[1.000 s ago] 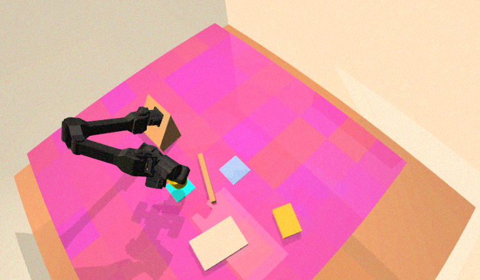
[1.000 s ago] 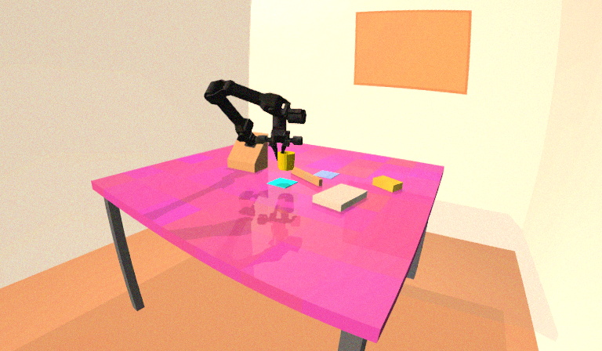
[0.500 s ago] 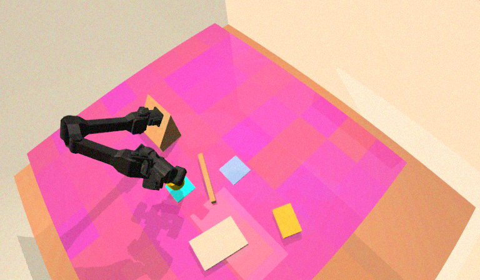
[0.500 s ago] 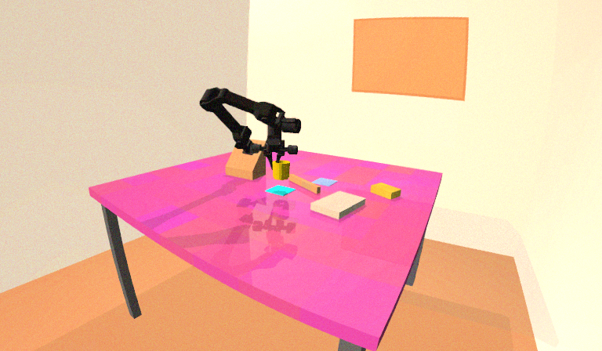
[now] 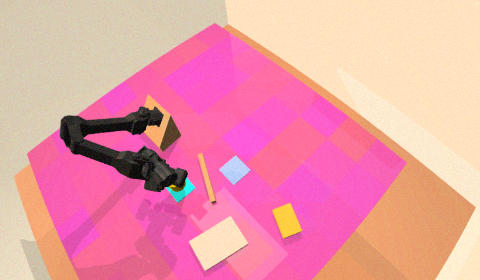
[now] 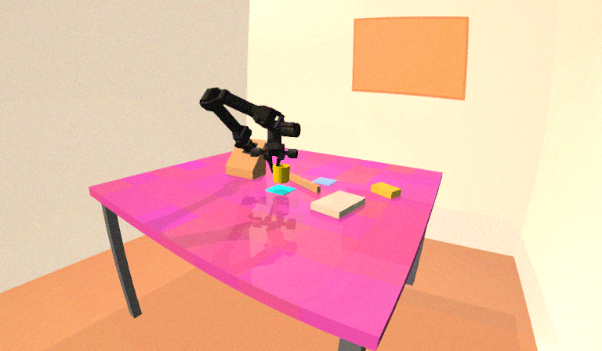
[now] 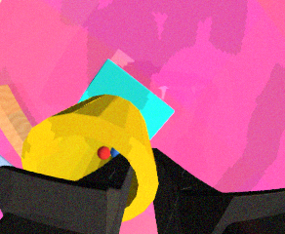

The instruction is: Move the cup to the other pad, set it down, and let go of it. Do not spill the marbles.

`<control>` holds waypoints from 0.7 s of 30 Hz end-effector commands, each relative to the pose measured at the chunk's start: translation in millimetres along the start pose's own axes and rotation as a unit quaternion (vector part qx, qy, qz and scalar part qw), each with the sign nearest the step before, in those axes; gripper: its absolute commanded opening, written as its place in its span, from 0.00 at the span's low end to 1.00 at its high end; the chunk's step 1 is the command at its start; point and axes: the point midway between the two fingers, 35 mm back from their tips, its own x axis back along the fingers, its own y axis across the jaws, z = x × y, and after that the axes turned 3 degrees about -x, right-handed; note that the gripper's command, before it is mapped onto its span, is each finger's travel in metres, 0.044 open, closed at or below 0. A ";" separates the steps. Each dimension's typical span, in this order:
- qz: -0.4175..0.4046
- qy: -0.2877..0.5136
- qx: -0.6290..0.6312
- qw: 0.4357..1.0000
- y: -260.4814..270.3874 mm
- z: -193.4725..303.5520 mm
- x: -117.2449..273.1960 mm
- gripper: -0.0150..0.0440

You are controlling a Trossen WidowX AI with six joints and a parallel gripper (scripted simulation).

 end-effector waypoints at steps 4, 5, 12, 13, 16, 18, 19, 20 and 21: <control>0.001 -0.001 0.003 1.000 -0.9 -0.1 -8.5 0.25; 0.001 -0.001 0.003 1.000 -0.9 -0.1 -9.7 0.25; 0.001 -0.002 0.003 1.000 -1.7 -0.5 -17.7 0.25; 0.001 -0.002 0.003 1.000 -1.8 -0.6 -18.8 0.25; 0.001 -0.002 0.003 1.000 -2.3 -0.8 -22.2 0.25; 0.002 -0.002 0.003 1.000 -2.6 -0.9 -24.5 0.25; 0.002 -0.003 0.003 1.000 -2.8 -1.0 -25.6 0.25; 0.002 -0.003 0.003 1.000 -3.0 -1.0 -26.7 0.25; 0.002 -0.003 0.003 1.000 -3.2 -1.1 -27.8 0.25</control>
